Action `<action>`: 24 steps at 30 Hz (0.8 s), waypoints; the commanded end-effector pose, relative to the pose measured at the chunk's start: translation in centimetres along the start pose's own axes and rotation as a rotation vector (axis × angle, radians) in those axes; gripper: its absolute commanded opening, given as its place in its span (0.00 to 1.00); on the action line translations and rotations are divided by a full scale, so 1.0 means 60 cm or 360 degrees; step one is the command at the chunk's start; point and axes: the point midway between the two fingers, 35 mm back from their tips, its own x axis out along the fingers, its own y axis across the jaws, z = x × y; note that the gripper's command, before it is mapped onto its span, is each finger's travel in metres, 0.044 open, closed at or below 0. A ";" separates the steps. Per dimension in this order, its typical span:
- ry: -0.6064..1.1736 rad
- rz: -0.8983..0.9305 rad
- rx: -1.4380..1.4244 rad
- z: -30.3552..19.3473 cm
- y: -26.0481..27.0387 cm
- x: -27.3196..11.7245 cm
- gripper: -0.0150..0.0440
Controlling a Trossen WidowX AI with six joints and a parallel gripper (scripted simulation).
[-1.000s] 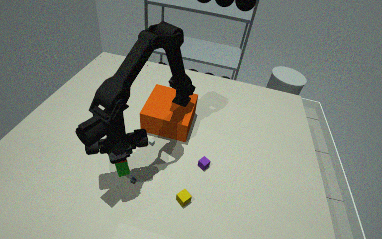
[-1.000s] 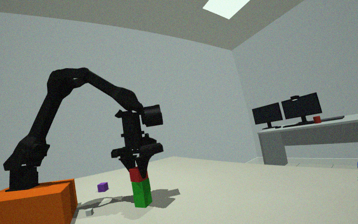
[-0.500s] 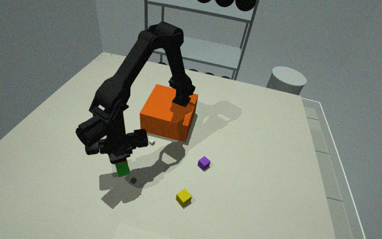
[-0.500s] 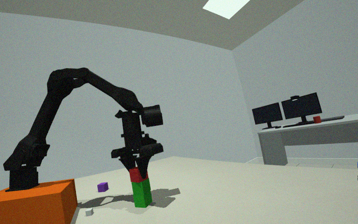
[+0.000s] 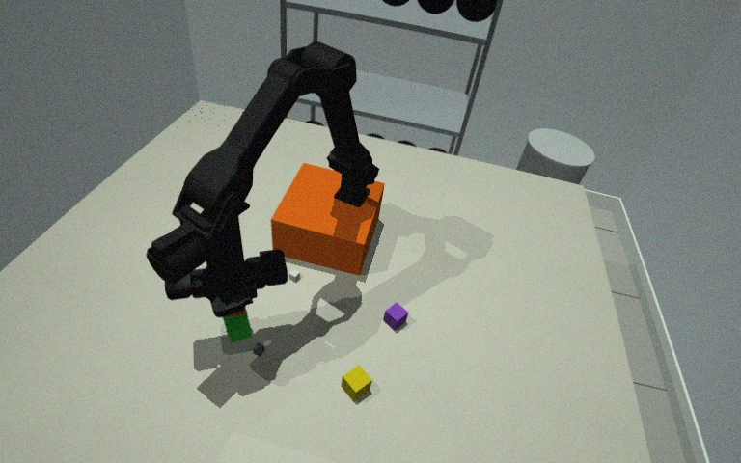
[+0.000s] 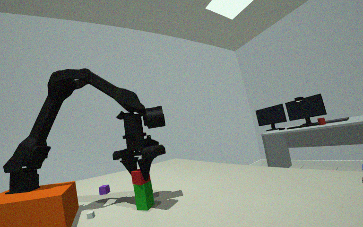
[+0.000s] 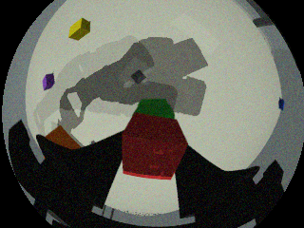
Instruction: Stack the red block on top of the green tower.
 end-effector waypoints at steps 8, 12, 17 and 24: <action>0.0000 0.0000 0.0000 0.000 0.000 0.001 1.00; 0.0000 0.0000 0.0000 0.000 0.000 0.001 1.00; 0.0000 0.0000 0.0000 0.000 0.000 0.001 1.00; 0.0000 0.0000 0.0000 0.000 0.000 0.001 1.00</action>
